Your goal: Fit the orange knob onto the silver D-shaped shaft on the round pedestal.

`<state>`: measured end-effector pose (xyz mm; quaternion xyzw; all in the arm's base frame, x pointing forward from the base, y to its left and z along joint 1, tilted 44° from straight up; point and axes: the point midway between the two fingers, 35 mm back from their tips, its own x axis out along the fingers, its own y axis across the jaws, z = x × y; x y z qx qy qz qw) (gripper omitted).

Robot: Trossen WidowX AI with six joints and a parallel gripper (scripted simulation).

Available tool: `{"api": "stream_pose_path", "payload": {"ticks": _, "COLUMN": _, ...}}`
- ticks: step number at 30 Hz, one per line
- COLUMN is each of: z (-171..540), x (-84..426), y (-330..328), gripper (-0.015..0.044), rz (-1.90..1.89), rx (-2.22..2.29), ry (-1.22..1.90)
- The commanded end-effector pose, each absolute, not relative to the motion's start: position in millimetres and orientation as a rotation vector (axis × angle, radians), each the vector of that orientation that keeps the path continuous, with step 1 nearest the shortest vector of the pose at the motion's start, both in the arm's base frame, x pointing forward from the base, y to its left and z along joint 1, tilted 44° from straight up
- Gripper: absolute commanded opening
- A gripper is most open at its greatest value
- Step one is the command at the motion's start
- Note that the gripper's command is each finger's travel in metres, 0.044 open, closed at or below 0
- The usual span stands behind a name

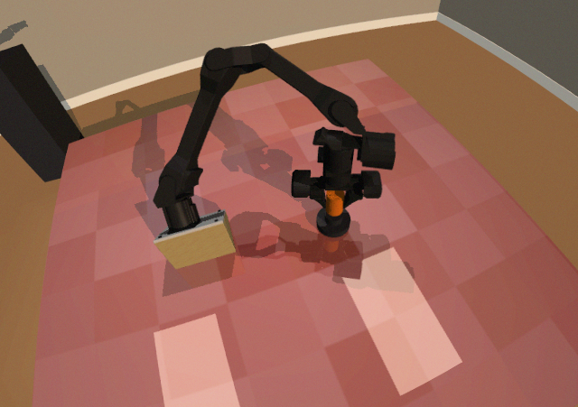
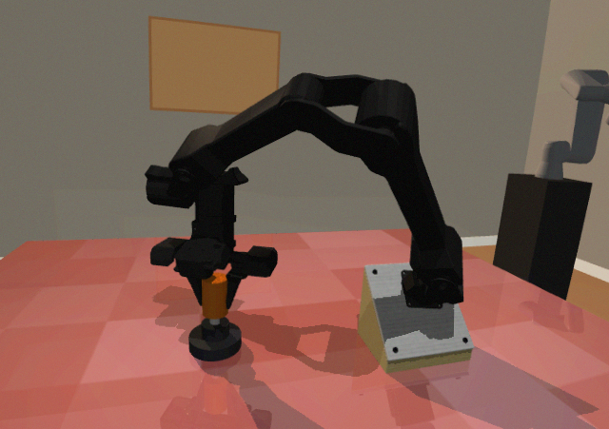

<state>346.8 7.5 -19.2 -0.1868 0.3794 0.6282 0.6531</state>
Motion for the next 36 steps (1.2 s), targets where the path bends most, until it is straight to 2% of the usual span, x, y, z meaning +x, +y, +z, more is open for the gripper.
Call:
{"api": "stream_pose_path", "payload": {"ticks": 1, "z": -20.7, "x": 348.4, "y": 7.4, "gripper": 0.0000, "rz": 1.425, "rx": -0.424, "ry": 0.859}}
{"api": "stream_pose_path", "payload": {"ticks": 12, "z": -16.8, "x": 348.4, "y": 4.7, "gripper": 0.0000, "rz": 1.429, "rx": -0.431, "ry": 0.854}}
{"api": "stream_pose_path", "payload": {"ticks": 19, "z": -15.9, "x": 349.1, "y": 6.0, "gripper": 0.0000, "rz": 1.521, "rx": -0.582, "ry": 0.712}}
{"api": "stream_pose_path", "payload": {"ticks": 36, "z": -20.1, "x": 345.9, "y": 7.9, "gripper": 0.0000, "rz": 1.521, "rx": -0.582, "ry": 0.712}}
